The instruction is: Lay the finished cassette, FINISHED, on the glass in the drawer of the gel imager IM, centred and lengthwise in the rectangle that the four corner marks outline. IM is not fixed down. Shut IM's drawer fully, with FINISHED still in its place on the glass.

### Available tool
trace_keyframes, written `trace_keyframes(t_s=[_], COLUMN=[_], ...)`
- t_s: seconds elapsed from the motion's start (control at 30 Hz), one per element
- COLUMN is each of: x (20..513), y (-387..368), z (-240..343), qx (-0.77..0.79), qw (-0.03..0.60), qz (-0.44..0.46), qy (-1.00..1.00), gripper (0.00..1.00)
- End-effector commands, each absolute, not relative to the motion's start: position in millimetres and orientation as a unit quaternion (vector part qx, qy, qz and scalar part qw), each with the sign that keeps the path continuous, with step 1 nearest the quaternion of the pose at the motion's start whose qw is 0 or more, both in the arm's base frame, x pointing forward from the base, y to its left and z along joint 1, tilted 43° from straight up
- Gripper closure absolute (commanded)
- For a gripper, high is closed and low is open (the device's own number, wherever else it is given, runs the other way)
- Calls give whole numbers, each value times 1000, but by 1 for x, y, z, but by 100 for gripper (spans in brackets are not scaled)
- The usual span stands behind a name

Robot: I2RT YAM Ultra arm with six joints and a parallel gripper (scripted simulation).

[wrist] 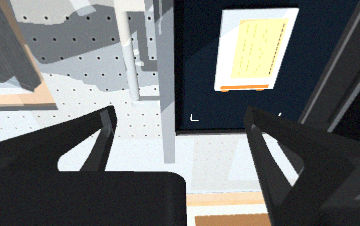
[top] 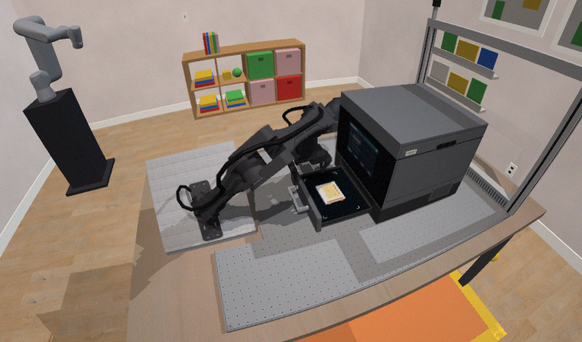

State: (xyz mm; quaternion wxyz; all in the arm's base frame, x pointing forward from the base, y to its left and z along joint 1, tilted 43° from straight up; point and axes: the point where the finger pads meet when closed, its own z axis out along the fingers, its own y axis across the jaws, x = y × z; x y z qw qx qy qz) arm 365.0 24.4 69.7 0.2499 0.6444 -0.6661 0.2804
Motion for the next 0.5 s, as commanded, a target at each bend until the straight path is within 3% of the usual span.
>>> trace_keyframes(t_s=[0.0, 0.47], x=[355, 354], y=[38, 44], z=[80, 88], qx=[650, 648], qw=[239, 227], qz=[281, 286], qy=[-664, -669], gripper=[0, 0])
